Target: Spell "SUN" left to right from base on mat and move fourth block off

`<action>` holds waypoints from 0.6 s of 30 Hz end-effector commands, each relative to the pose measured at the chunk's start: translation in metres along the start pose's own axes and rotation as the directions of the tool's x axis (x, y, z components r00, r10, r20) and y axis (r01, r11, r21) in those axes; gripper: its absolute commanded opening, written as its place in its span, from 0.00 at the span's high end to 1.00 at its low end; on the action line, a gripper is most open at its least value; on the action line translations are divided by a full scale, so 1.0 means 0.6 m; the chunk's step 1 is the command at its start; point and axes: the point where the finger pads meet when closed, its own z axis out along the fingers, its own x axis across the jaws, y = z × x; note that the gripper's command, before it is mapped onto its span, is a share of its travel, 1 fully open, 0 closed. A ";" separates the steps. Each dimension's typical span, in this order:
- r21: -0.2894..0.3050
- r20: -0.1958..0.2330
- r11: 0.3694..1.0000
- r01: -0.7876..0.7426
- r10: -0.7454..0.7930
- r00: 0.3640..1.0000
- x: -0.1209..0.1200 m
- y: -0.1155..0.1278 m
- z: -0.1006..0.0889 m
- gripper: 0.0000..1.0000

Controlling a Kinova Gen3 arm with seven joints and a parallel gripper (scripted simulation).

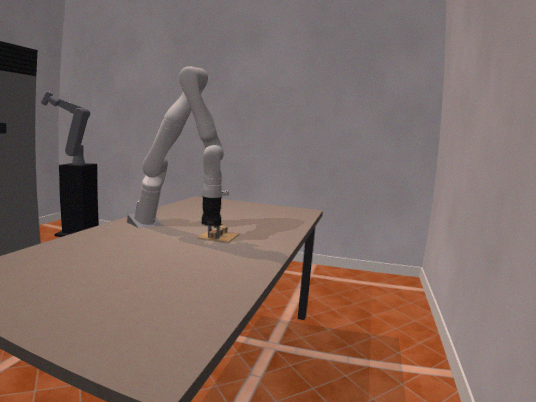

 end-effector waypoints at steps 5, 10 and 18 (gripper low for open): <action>0.000 -0.001 1.000 0.000 0.000 1.000 0.001 0.000 -0.001 0.31; 0.000 -0.001 1.000 0.000 0.000 1.000 0.001 0.000 -0.001 0.25; 0.000 -0.001 1.000 0.000 0.000 1.000 0.001 0.000 -0.001 0.13</action>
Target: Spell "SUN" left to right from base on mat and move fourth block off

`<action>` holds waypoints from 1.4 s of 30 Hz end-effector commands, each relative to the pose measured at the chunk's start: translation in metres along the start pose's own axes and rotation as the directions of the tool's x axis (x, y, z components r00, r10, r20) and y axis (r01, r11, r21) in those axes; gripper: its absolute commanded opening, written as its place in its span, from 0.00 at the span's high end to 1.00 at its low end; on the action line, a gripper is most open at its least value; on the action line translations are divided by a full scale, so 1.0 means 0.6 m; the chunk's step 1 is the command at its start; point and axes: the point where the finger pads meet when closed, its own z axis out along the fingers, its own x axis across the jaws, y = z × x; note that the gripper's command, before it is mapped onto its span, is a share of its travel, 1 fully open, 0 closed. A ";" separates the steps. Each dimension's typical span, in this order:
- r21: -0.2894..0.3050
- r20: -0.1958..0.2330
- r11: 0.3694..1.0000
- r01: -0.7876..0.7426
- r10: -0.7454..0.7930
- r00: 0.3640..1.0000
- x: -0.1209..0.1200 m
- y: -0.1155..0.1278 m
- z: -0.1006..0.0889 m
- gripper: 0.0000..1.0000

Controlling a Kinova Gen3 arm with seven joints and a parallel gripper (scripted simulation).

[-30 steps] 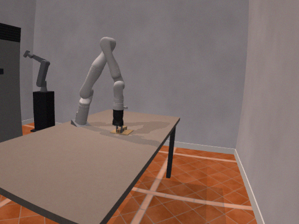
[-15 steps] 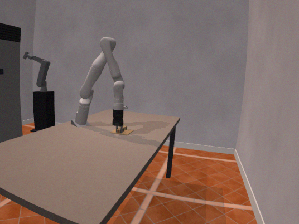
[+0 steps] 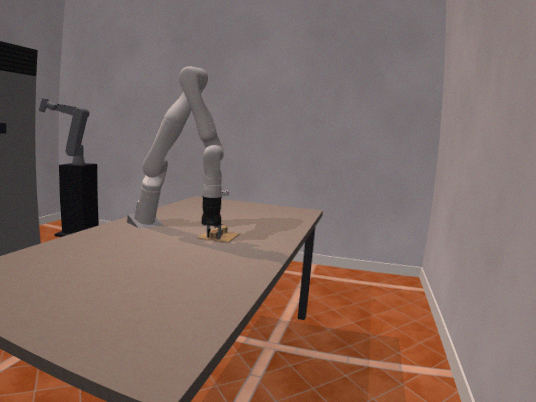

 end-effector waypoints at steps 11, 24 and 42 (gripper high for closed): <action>0.000 -0.001 1.000 0.000 0.000 1.000 0.001 0.000 -0.001 0.13; 0.000 -0.001 1.000 0.000 0.000 1.000 0.001 0.000 -0.052 0.13; 0.000 -0.001 1.000 0.000 0.000 1.000 0.001 0.000 -0.149 0.13</action>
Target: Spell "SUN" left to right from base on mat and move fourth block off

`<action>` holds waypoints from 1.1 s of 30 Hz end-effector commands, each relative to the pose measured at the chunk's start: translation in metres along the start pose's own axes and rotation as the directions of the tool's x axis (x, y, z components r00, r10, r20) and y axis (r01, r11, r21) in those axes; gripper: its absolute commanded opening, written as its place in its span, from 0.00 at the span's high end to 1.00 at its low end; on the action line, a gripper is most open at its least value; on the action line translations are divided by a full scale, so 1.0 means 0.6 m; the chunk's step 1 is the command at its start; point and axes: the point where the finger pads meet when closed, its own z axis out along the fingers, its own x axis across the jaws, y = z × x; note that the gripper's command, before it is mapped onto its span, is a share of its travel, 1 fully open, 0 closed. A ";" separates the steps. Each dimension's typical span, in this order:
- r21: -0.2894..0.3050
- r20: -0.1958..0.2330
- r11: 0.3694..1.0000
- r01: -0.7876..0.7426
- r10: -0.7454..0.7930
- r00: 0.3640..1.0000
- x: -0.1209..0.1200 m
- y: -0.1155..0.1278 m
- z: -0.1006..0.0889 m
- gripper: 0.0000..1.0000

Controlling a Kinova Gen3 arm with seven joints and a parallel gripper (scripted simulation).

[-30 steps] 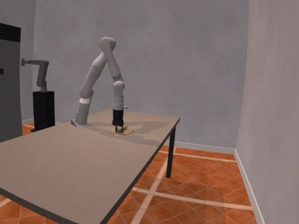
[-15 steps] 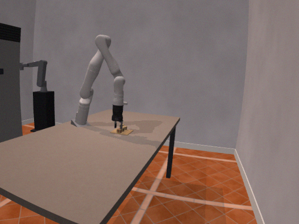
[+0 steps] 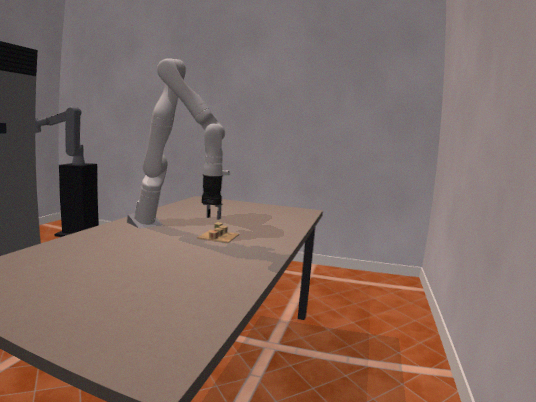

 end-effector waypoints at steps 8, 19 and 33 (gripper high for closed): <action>0.003 -0.011 1.000 -0.001 0.001 1.000 0.004 0.000 -0.009 0.00; 0.003 -0.011 1.000 -0.001 0.001 1.000 0.004 0.000 -0.009 0.00; 0.003 -0.011 1.000 -0.001 0.001 1.000 0.004 0.000 -0.019 0.00</action>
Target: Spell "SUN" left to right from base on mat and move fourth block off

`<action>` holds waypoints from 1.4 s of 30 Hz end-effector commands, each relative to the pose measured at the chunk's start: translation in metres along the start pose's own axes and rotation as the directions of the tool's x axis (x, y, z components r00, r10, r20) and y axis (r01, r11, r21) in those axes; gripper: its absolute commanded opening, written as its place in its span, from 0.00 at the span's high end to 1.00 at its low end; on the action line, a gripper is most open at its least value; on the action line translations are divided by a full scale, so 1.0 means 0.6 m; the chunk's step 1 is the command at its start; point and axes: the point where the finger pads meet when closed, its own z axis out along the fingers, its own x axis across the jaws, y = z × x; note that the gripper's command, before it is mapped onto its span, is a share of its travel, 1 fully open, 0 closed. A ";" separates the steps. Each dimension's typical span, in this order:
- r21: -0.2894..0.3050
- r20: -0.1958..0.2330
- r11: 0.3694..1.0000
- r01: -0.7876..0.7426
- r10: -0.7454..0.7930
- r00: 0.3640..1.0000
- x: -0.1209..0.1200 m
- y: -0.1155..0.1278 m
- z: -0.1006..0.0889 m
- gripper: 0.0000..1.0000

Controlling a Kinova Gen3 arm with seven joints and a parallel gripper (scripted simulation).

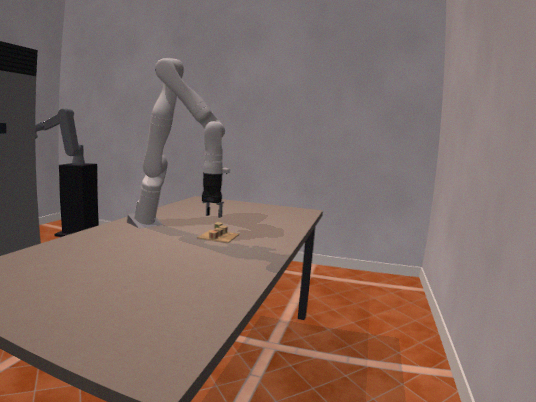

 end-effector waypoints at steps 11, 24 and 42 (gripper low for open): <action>0.001 -0.005 1.000 0.000 0.000 1.000 0.002 0.000 -0.079 0.00; 0.001 -0.005 1.000 0.000 0.000 1.000 0.002 0.000 -0.138 0.00; 0.001 -0.005 1.000 0.000 0.000 1.000 0.002 0.000 -0.140 0.00</action>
